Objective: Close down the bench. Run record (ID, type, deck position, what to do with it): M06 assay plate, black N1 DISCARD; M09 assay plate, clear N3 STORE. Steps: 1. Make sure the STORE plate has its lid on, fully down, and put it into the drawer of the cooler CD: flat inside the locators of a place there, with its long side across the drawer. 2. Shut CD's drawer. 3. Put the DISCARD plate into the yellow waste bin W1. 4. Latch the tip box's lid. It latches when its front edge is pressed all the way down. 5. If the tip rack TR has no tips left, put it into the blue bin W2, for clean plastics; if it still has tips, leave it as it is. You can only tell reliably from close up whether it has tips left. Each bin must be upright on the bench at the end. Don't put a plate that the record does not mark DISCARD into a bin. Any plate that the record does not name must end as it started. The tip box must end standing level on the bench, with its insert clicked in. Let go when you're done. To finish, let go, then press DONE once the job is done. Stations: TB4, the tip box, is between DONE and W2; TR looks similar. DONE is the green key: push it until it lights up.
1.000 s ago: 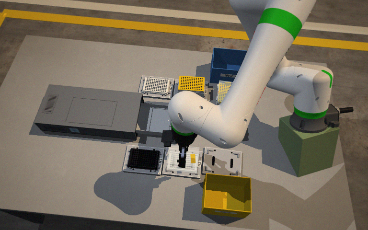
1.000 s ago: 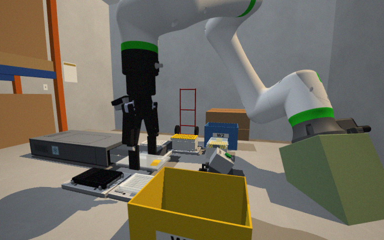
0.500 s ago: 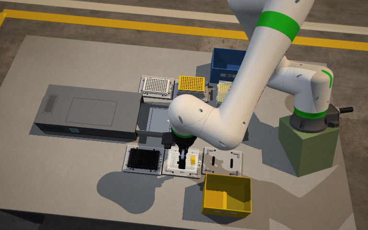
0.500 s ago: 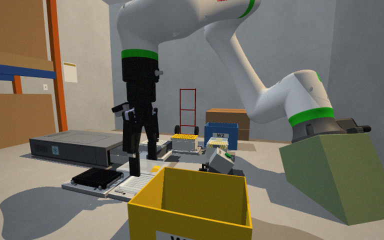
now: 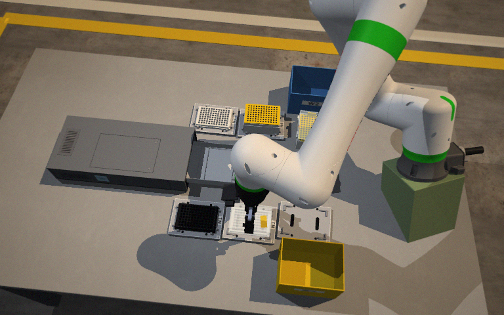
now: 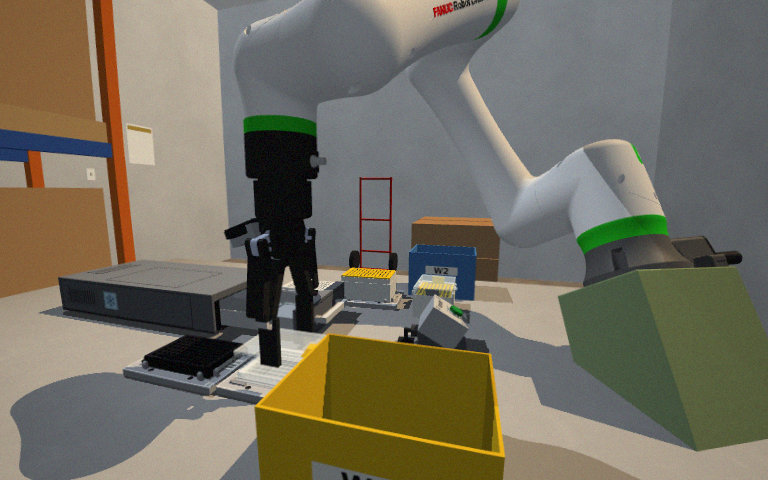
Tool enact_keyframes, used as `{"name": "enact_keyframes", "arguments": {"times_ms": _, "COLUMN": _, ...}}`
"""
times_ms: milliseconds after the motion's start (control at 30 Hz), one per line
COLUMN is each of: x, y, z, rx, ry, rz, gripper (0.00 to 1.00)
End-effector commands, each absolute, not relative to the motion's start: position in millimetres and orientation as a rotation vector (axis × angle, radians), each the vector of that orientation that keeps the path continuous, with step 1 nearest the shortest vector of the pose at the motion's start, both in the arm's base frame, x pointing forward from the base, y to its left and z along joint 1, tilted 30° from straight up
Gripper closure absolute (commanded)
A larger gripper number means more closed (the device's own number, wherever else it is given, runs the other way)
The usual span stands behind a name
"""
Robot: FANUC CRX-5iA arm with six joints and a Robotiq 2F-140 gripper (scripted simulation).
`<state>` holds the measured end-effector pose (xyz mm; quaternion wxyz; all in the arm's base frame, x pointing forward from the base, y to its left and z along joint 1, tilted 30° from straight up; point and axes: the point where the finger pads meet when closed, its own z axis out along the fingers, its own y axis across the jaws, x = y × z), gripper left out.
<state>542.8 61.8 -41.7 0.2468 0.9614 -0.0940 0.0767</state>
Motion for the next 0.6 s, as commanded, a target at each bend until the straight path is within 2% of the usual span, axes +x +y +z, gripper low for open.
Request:
{"name": "enact_keyframes", "arguments": {"times_ms": 0, "x": 543.4, "y": 62.0, "z": -41.8, "rx": 2.623, "ry": -0.256, "rz": 0.211, "gripper": 0.90}}
{"name": "enact_keyframes", "arguments": {"times_ms": 567, "x": 544.9, "y": 55.2, "z": -53.9, "rx": 2.623, "ry": -0.256, "rz": 0.211, "gripper": 0.90}}
